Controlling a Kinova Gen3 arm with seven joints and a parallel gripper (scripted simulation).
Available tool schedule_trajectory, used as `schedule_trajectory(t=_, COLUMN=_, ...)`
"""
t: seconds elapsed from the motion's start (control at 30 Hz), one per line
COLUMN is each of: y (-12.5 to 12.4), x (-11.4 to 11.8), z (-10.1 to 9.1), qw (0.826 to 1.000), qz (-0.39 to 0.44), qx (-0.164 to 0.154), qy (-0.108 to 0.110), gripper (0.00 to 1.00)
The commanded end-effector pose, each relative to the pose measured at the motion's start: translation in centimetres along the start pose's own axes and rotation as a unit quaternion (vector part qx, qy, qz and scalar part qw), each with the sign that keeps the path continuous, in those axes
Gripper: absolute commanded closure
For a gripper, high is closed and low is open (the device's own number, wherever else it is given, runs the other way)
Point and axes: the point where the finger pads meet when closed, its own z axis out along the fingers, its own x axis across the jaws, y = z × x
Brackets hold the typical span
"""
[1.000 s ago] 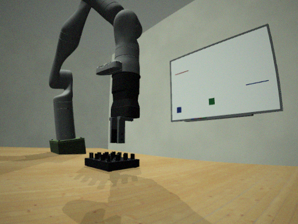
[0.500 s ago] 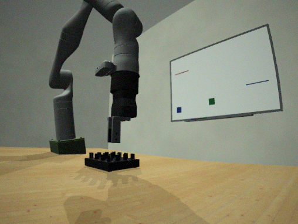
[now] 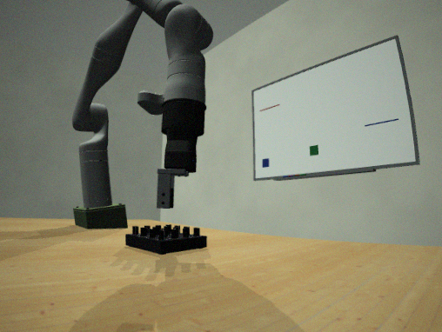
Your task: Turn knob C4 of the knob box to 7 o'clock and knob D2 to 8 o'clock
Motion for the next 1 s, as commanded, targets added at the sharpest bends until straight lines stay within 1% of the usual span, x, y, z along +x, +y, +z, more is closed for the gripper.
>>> schedule_trajectory(t=0.0, y=0.4, x=0.1, z=-0.3, qw=0.999, qz=0.037, qx=-0.001, qy=-0.003, gripper=0.54)
schedule_trajectory(t=0.17, y=0.6, x=0.1, z=-0.6, qw=0.989, qz=0.148, qx=-0.004, qy=-0.004, gripper=0.54)
schedule_trajectory(t=0.3, y=0.9, x=0.1, z=-0.9, qw=0.975, qz=0.222, qx=-0.006, qy=-0.004, gripper=0.54)
schedule_trajectory(t=0.43, y=1.2, x=0.0, z=-1.2, qw=0.960, qz=0.279, qx=-0.009, qy=-0.004, gripper=0.54)
schedule_trajectory(t=0.5, y=1.2, x=0.0, z=-1.2, qw=0.960, qz=0.279, qx=-0.009, qy=-0.004, gripper=0.54)
schedule_trajectory(t=0.73, y=1.6, x=-0.1, z=-1.4, qw=0.942, qz=0.335, qx=-0.012, qy=-0.004, gripper=0.54)
schedule_trajectory(t=0.97, y=1.6, x=-0.1, z=-1.5, qw=0.938, qz=0.347, qx=-0.013, qy=-0.004, gripper=0.54)
